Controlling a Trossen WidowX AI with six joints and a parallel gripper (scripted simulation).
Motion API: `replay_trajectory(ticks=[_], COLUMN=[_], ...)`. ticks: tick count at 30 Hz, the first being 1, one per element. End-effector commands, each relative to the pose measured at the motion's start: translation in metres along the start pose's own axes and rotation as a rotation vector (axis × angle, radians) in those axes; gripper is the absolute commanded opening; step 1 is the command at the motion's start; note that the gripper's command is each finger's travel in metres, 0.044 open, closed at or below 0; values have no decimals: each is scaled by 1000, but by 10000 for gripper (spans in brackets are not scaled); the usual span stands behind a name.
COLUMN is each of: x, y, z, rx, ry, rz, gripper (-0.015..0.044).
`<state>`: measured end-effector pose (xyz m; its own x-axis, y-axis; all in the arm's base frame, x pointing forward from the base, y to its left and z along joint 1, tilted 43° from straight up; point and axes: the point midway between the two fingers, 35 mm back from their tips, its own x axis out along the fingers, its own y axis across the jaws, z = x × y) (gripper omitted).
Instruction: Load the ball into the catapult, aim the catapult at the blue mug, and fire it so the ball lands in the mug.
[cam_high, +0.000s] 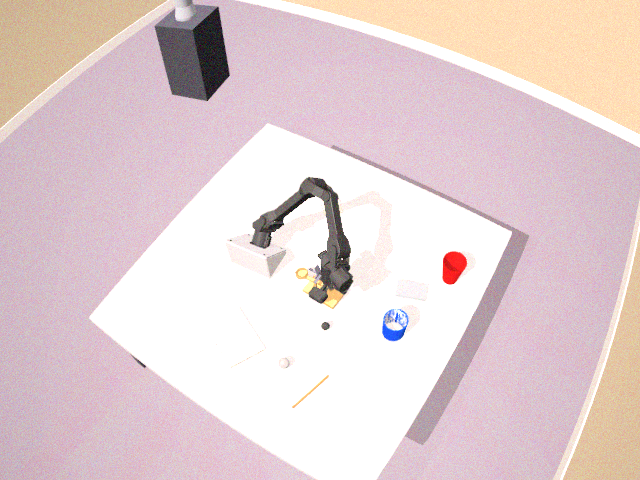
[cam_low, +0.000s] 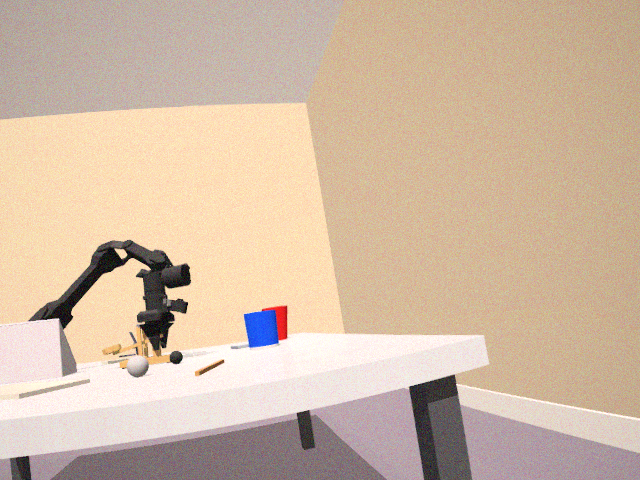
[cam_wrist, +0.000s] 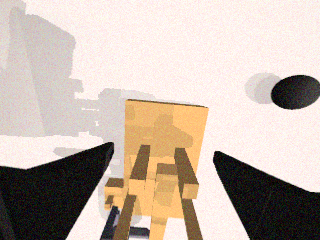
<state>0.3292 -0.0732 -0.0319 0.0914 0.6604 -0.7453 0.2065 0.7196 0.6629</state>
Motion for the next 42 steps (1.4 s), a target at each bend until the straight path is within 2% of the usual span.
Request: replay_trajectory(ticks=[1, 4, 15, 21, 23, 25, 28, 42], x=[6, 6, 3, 3, -8, -36, -47, -27], y=[0, 0, 0, 0, 0, -1, 0, -2], z=[-3, -3, -1, -1, 0, 0, 0, 1], rx=[7, 7, 1, 1, 1, 1, 1, 6], ry=[9, 9, 3, 3, 3, 3, 4, 7], rz=[7, 7, 1, 1, 0, 0, 0, 3], gripper=[440, 440, 151, 111, 59, 6, 0, 0])
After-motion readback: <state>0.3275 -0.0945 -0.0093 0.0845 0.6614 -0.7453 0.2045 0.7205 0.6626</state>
